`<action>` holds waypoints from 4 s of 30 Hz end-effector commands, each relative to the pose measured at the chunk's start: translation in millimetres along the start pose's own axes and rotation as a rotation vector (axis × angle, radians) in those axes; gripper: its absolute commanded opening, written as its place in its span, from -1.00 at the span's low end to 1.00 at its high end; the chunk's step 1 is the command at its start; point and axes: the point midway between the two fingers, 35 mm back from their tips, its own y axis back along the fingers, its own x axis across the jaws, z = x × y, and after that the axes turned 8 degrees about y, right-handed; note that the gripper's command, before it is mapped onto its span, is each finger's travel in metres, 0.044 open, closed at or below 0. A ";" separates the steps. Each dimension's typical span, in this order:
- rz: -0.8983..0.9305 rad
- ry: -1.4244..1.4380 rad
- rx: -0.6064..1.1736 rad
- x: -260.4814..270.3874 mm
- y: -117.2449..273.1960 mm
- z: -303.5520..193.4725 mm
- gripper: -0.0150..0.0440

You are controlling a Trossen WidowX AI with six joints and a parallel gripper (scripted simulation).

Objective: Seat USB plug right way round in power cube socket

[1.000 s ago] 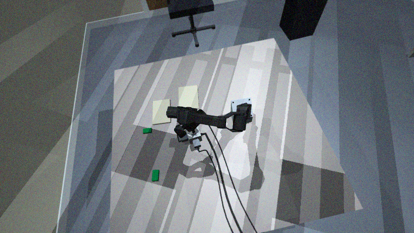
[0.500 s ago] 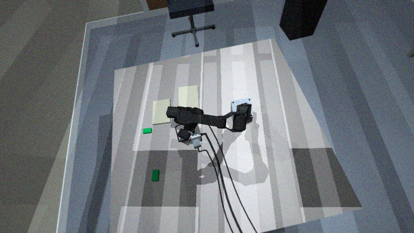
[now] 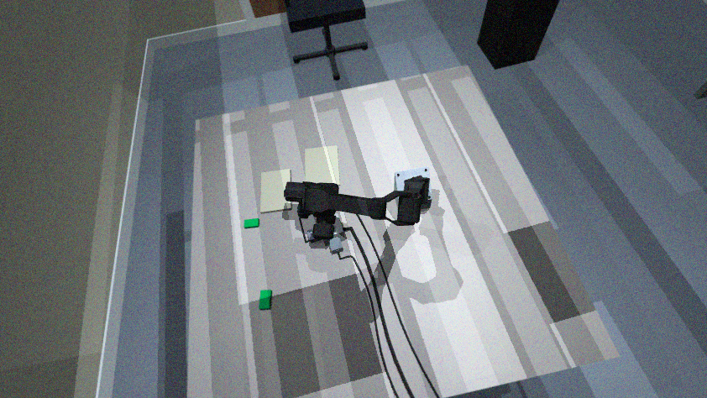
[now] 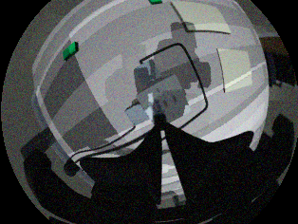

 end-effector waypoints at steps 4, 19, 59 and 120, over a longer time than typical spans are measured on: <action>0.000 0.162 0.002 -0.2 -0.6 -0.6 -0.49; 0.001 0.555 0.002 -0.2 -0.6 -0.6 -0.49; 0.002 1.602 0.002 -0.2 -0.7 -0.6 -0.49; 0.001 1.896 0.000 0.8 -4.5 0.5 -0.49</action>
